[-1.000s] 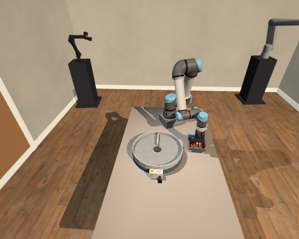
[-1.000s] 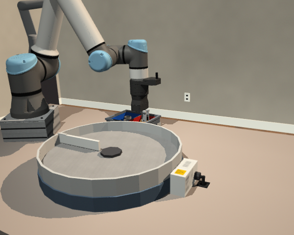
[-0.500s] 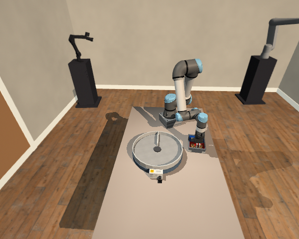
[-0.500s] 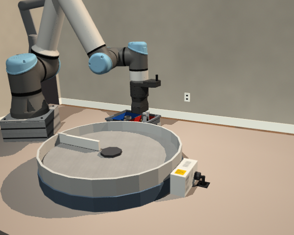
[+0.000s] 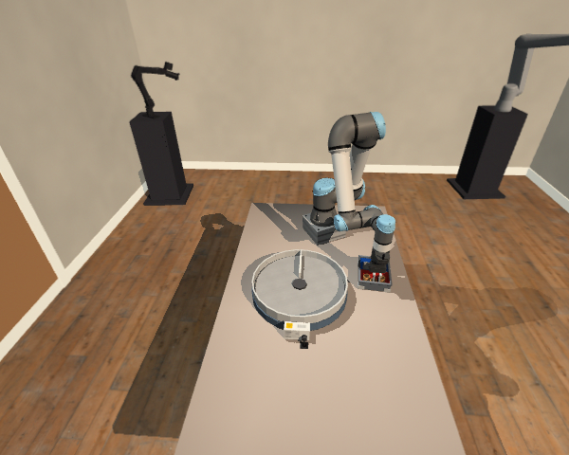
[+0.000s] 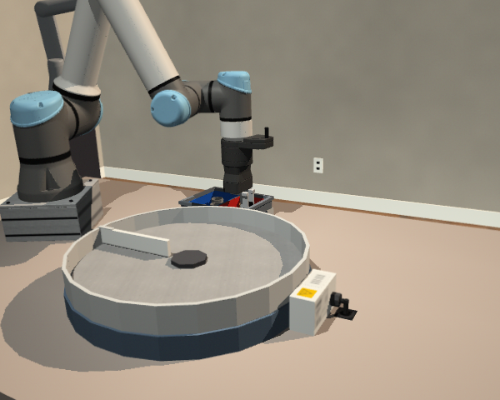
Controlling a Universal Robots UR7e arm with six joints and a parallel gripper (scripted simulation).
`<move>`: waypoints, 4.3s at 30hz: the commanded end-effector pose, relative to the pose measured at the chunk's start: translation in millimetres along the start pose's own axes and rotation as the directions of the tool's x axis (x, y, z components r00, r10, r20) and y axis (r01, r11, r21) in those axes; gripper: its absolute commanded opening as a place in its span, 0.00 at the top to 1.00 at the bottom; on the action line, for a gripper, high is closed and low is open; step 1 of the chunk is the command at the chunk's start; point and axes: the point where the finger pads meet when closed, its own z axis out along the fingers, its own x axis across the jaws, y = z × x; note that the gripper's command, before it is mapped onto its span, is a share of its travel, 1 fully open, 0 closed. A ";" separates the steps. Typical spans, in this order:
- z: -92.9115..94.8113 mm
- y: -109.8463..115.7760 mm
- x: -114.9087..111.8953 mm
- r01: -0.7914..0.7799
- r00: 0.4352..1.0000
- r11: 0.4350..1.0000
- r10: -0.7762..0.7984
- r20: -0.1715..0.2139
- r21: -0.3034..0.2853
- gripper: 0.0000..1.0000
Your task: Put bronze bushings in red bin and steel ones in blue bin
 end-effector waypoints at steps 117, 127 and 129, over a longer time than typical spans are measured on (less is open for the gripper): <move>-14.0 0.0 -0.4 0.000 1.000 1.000 0.000 0.001 0.001 0.58; -17.2 0.0 -0.4 0.000 1.000 1.000 0.000 0.001 0.001 0.58; -17.2 0.0 -0.4 0.000 1.000 1.000 0.000 0.001 0.001 0.58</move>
